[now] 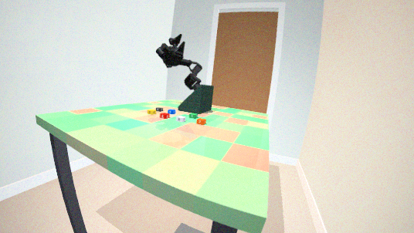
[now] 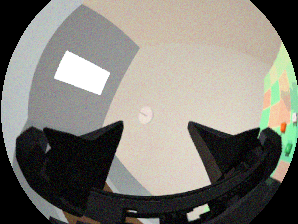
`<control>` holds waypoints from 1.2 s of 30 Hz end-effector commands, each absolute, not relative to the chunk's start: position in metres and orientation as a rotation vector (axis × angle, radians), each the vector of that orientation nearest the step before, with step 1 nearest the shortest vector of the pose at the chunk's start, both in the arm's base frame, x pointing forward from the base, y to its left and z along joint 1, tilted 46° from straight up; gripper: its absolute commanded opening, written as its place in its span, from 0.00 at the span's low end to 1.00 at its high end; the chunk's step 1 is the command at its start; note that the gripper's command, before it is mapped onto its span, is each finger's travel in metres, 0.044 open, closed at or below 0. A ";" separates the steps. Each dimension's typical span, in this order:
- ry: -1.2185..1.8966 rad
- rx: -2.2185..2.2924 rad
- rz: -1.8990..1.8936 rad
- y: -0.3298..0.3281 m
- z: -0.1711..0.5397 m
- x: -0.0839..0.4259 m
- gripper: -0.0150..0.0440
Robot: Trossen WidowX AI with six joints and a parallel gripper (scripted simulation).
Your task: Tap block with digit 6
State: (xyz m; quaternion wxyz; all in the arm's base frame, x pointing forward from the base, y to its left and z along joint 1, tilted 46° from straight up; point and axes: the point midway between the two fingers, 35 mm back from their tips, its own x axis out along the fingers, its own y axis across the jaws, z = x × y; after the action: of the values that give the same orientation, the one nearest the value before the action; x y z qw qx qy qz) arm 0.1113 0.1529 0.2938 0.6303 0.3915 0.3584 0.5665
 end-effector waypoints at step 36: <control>1.398 -0.715 -0.528 -0.035 0.137 0.240 0.93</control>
State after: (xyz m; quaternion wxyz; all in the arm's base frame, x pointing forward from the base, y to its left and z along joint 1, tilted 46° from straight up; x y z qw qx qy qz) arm 0.2357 -0.0111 0.1208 0.7551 -0.1338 0.6100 -0.1995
